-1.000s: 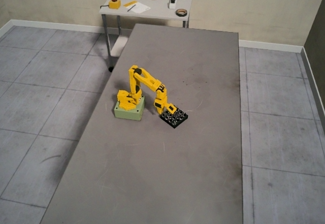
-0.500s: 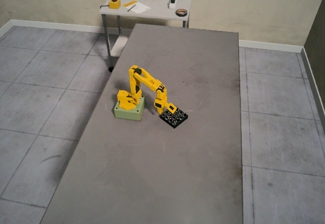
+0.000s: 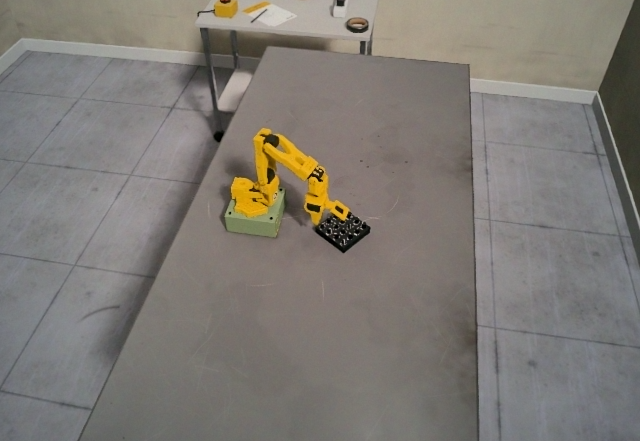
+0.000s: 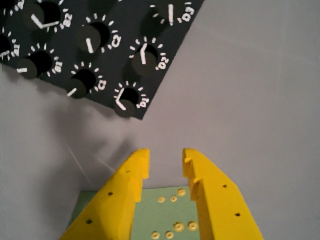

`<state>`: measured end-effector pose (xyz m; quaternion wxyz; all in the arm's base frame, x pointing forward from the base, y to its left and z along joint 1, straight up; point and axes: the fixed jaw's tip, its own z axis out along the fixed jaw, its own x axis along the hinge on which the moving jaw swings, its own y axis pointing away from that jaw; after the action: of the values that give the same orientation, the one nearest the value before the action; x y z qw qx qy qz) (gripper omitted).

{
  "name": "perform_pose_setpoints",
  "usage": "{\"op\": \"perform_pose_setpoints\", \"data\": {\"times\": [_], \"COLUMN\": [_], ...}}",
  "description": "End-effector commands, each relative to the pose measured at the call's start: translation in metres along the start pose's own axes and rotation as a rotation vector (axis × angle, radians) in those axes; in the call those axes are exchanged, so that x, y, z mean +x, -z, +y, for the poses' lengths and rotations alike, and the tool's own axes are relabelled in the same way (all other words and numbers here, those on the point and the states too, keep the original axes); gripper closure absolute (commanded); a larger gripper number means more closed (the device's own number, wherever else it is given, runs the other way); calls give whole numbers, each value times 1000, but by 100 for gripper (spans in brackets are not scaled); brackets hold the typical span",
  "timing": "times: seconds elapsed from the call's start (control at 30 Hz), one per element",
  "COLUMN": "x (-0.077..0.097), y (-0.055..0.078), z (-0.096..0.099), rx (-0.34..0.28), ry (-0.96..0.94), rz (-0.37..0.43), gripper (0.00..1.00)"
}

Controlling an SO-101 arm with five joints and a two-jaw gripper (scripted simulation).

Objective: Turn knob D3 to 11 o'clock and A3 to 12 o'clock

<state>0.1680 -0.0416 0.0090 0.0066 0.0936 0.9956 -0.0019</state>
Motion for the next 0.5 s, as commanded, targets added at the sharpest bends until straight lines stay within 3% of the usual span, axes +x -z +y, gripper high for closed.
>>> {"op": "perform_pose_setpoints", "data": {"times": [0.0, 0.47], "x": [4, 7], "y": [0, 0], "z": [2, 2], "rx": [-3, -4], "ry": [87, 395], "rz": [11, 10], "gripper": [92, 92]}}
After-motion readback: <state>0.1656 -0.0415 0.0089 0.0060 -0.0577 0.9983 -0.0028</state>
